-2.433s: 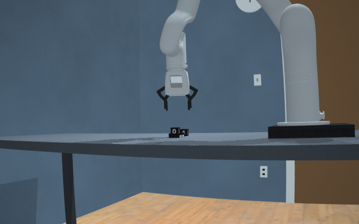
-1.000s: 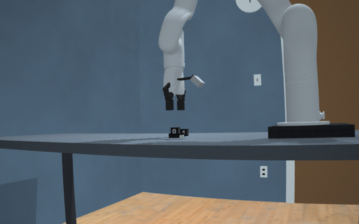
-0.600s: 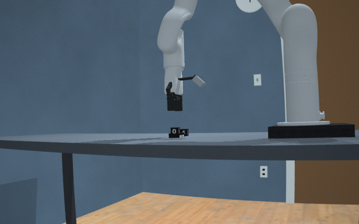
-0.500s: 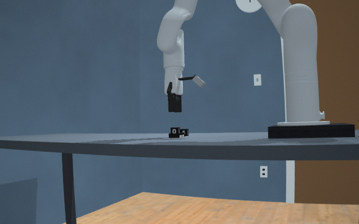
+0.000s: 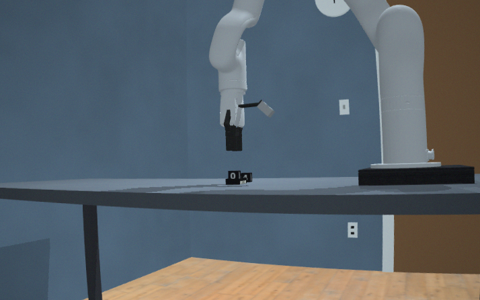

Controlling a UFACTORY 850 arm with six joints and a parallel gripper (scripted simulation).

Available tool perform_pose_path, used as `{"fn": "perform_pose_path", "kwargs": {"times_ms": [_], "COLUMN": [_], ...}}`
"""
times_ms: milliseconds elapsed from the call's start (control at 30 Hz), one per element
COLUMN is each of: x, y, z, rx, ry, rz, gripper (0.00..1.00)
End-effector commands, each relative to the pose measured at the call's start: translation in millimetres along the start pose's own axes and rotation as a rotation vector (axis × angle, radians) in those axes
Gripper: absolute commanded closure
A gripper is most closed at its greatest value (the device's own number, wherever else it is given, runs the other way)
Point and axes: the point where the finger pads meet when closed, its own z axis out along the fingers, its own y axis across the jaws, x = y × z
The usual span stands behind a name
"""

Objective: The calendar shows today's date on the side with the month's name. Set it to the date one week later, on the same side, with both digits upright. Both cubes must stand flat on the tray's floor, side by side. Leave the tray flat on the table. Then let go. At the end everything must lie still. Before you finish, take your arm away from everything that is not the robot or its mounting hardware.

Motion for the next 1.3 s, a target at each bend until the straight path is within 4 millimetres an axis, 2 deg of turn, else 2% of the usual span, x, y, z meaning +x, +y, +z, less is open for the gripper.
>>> {"fn": "perform_pose_path", "kwargs": {"times_ms": [0, 767, 1267], "x": [-1, -1, -1], "y": [0, 0, 0], "z": [-1, 0, 12], "rx": [0.0, 0.0, 0.001], "ry": [-0.002, -0.002, -0.001], "rz": [0.0, 0.0, 0.0], "gripper": [0.53, 0.53, 0.53]}}
